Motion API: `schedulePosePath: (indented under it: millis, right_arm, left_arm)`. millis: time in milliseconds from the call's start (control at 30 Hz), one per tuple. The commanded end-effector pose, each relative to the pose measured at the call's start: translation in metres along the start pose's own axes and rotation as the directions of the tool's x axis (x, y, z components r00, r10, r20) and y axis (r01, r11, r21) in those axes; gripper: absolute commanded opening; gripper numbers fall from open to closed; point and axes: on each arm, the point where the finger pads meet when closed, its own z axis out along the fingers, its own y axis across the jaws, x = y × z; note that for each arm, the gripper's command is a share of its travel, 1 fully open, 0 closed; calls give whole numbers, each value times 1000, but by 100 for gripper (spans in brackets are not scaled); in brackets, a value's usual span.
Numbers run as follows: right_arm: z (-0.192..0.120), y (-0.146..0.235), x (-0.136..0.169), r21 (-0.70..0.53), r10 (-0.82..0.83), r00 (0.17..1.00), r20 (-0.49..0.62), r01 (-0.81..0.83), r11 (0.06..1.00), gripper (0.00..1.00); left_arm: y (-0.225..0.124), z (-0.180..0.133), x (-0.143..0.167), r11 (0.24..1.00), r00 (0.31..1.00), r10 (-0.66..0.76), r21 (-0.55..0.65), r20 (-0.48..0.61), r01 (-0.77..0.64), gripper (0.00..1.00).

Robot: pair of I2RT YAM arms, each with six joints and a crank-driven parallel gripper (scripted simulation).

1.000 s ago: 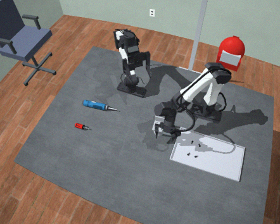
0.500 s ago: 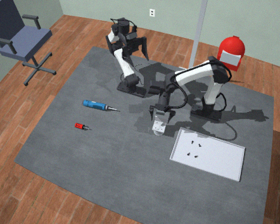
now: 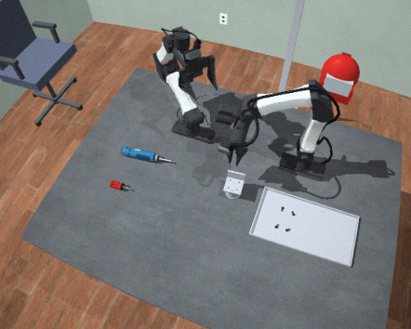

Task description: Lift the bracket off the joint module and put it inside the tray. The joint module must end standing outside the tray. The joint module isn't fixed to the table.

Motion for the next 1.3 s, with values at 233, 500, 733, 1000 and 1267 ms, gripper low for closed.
schedulePosePath:
  millis: [233, 500, 733, 1000, 1267]
  right_arm:
    - [-4, -1, 3, 7, 5, 1000, -12, -5, 1000, 100]
    - [-4, -1, 3, 7, 5, 1000, -12, -5, 1000, 100]
    - [-4, -1, 3, 7, 5, 1000, -12, -5, 1000, 100]
    - [-4, -1, 3, 7, 5, 1000, -12, -5, 1000, 100]
    - [-4, -1, 3, 7, 5, 1000, -12, -5, 1000, 100]
  left_arm:
    - [9, -8, 4, 866, 839, 499, 160, -218, -474, 30]
    - [12, -9, 3, 711, 669, 702, 303, -244, -635, 30]
    - [13, -7, -4, 450, 421, 890, 503, -178, -738, 30]
    - [13, -3, -11, 201, 222, 974, 641, -49, -741, 30]
    - [18, 13, -16, 152, 168, 985, 678, -43, -719, 30]
